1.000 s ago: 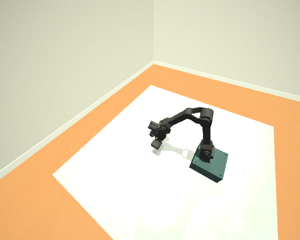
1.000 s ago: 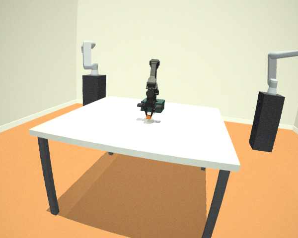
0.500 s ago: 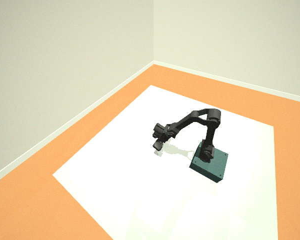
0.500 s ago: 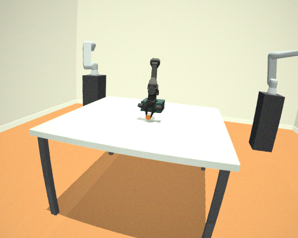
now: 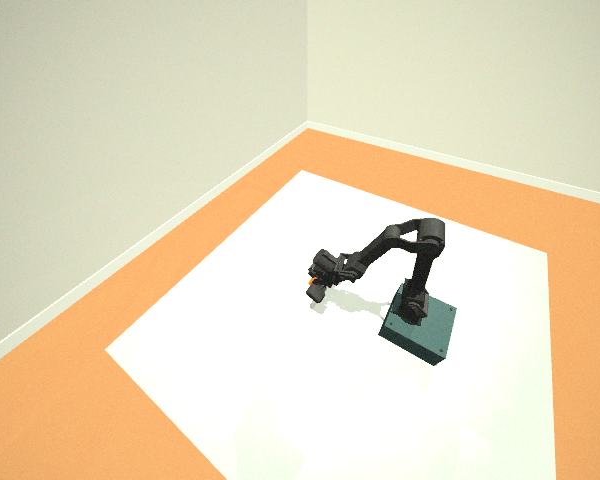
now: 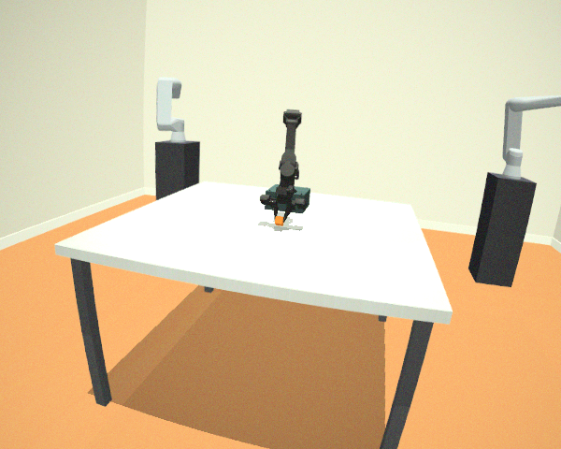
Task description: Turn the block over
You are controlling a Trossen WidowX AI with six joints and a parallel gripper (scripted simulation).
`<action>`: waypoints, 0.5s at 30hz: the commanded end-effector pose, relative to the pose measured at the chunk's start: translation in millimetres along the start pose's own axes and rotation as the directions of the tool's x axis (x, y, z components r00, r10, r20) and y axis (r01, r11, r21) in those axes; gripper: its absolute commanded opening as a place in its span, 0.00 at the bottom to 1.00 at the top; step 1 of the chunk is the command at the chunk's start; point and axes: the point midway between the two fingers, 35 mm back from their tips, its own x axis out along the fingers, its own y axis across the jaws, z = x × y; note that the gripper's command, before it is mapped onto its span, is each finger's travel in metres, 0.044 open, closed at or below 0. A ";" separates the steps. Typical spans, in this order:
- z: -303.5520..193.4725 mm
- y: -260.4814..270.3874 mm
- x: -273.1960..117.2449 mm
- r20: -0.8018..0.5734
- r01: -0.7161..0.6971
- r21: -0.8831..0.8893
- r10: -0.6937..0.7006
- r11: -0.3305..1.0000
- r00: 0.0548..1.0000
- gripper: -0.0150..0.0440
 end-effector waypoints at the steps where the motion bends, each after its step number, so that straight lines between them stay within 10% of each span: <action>1: -4.7 -0.1 9.0 0.032 0.006 -0.002 -0.006 1.000 0.999 0.25; 15: -11.5 1.0 28.0 0.212 0.008 -0.006 -0.006 1.000 0.977 0.25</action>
